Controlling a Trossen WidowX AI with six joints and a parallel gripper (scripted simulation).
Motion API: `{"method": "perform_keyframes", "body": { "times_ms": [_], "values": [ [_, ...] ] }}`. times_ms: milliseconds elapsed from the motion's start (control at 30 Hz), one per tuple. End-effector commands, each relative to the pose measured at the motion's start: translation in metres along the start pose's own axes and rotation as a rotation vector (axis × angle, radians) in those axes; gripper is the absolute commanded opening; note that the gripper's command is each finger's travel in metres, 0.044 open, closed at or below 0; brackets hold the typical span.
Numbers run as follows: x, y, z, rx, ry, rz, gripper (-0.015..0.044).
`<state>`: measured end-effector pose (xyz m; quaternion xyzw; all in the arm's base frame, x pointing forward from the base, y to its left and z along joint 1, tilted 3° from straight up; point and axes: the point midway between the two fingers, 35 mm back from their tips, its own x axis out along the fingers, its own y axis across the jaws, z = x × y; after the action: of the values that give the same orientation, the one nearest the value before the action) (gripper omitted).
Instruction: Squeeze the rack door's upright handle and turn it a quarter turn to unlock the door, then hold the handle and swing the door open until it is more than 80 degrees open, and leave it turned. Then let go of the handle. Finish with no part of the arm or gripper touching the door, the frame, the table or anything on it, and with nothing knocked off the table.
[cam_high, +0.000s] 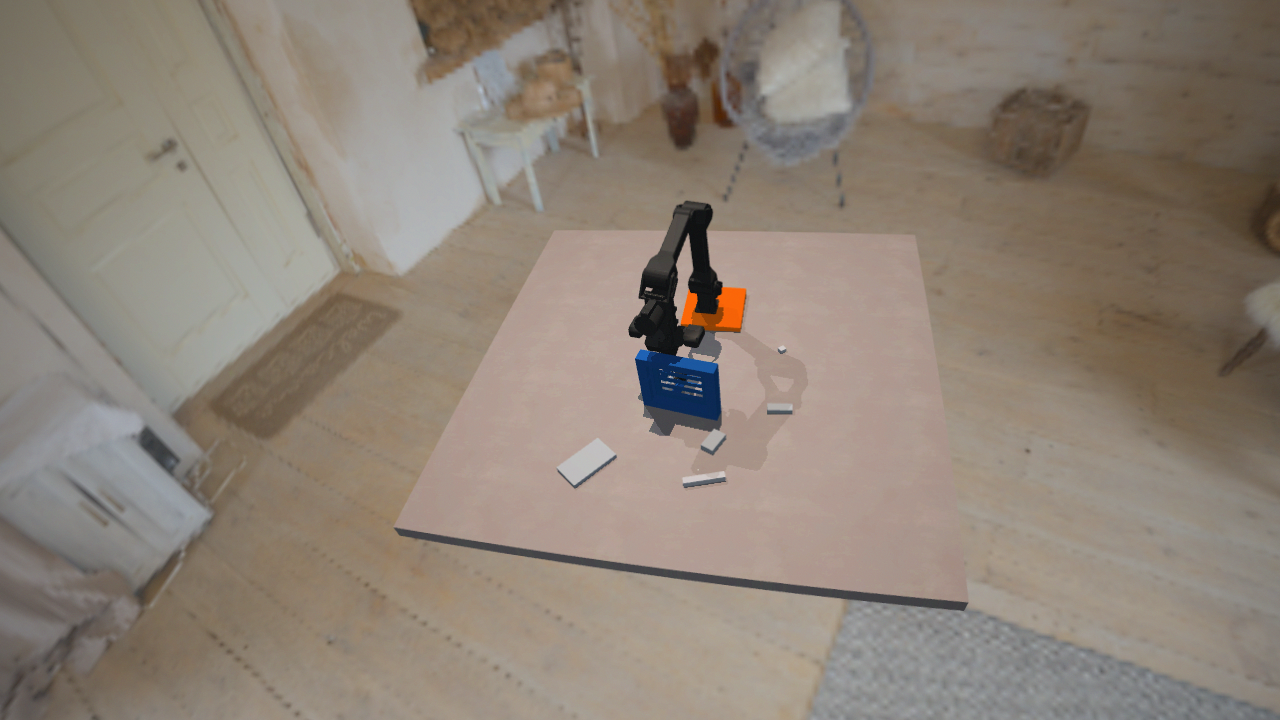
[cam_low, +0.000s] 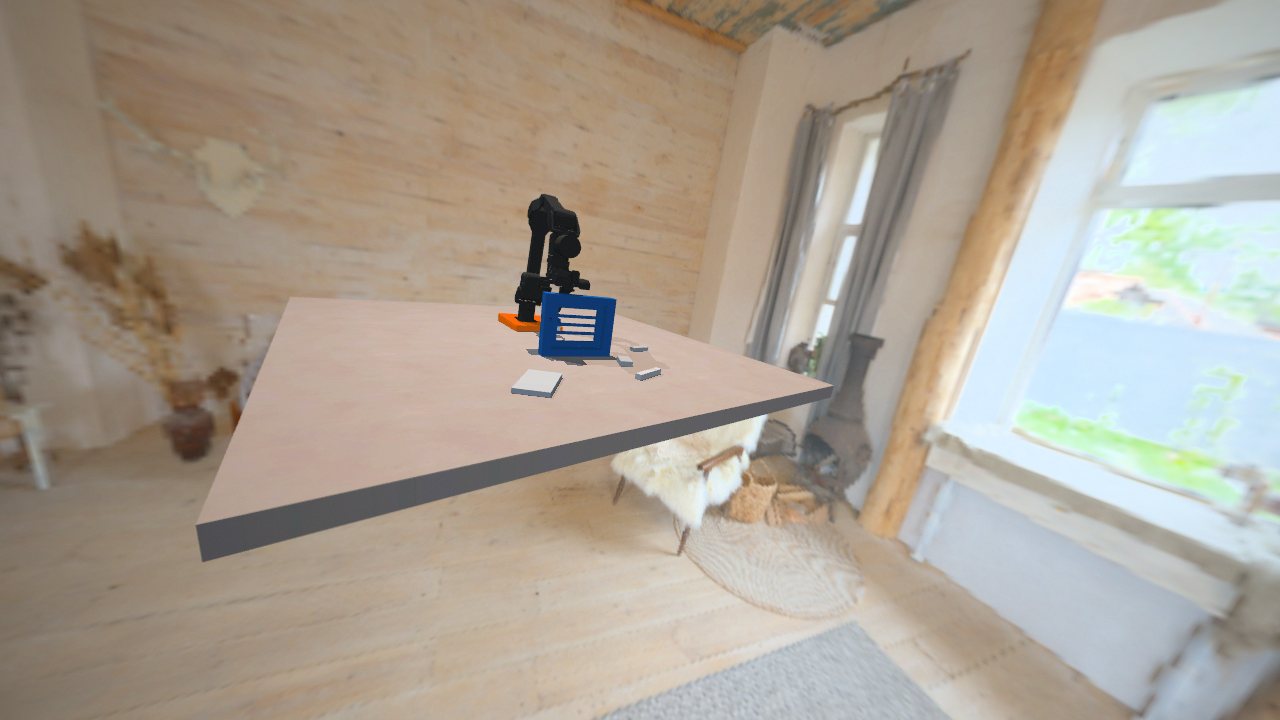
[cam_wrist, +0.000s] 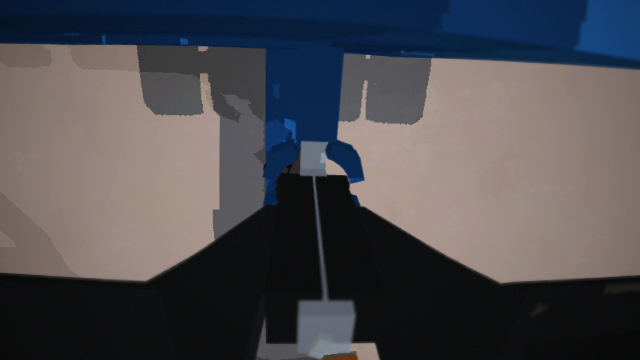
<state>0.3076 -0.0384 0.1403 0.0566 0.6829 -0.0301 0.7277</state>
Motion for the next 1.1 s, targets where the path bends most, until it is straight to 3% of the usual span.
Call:
{"method": "perform_keyframes", "body": {
  "times_ms": [0, 400, 533, 1067],
  "values": [
    [0.0002, -0.0001, -0.0002, 0.003, -0.001, 0.000, 0.0096],
    [0.0002, -0.0001, -0.0002, 0.003, -0.001, 0.000, 0.0016],
    [0.0002, -0.0001, -0.0002, 0.011, -0.001, 0.000, 0.0014],
    [0.0002, -0.0001, -0.0002, 0.766, -0.001, 0.000, 0.0014]
  ]
}}
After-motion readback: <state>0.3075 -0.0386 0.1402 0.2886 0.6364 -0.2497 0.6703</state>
